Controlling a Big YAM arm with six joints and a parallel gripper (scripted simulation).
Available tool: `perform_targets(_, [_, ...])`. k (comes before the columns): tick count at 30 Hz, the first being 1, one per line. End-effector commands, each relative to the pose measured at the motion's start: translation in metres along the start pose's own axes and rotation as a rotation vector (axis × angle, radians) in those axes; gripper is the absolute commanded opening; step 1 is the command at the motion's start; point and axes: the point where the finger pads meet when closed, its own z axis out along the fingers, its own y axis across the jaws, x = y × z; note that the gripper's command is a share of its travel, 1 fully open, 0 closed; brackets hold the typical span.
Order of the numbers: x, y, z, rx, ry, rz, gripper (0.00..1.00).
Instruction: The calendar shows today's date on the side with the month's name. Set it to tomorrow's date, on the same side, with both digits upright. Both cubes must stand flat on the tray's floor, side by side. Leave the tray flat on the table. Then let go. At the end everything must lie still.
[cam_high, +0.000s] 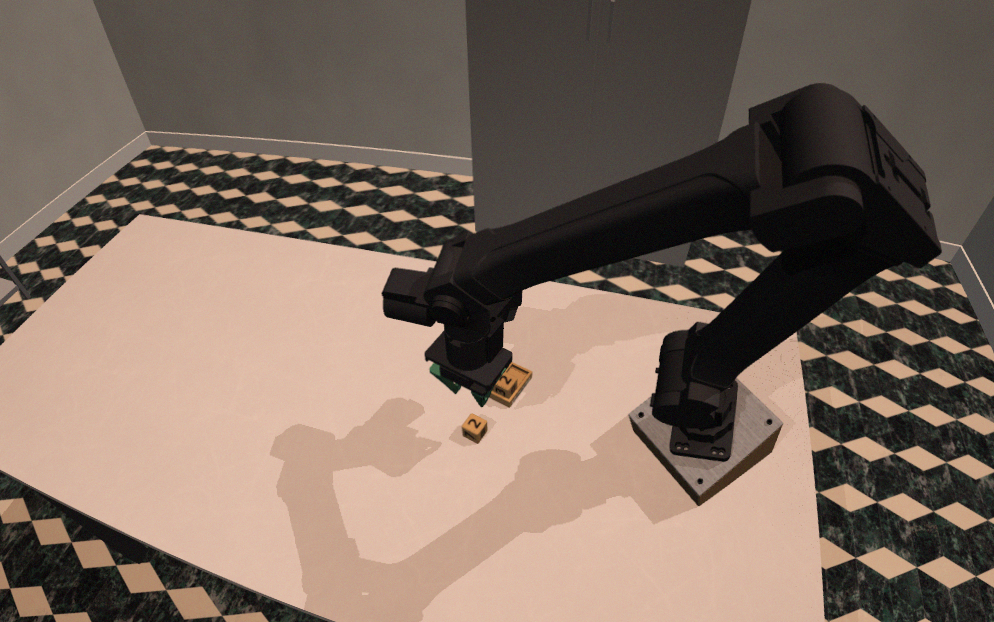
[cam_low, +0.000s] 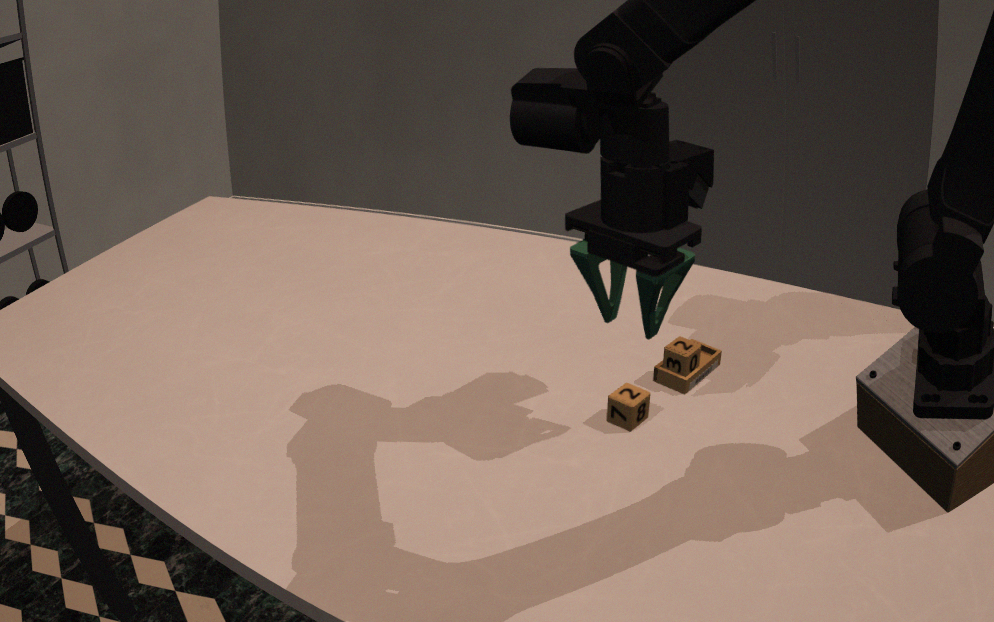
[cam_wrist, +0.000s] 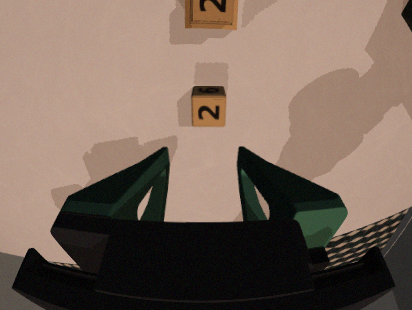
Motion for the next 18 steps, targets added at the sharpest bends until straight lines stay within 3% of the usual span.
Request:
perform_targets(1, [0.002, -0.001, 0.008, 0.013, -0.004, 0.0, 0.45])
perform_targets(18, [0.003, -0.002, 0.024, 0.013, -0.005, 0.001, 0.45])
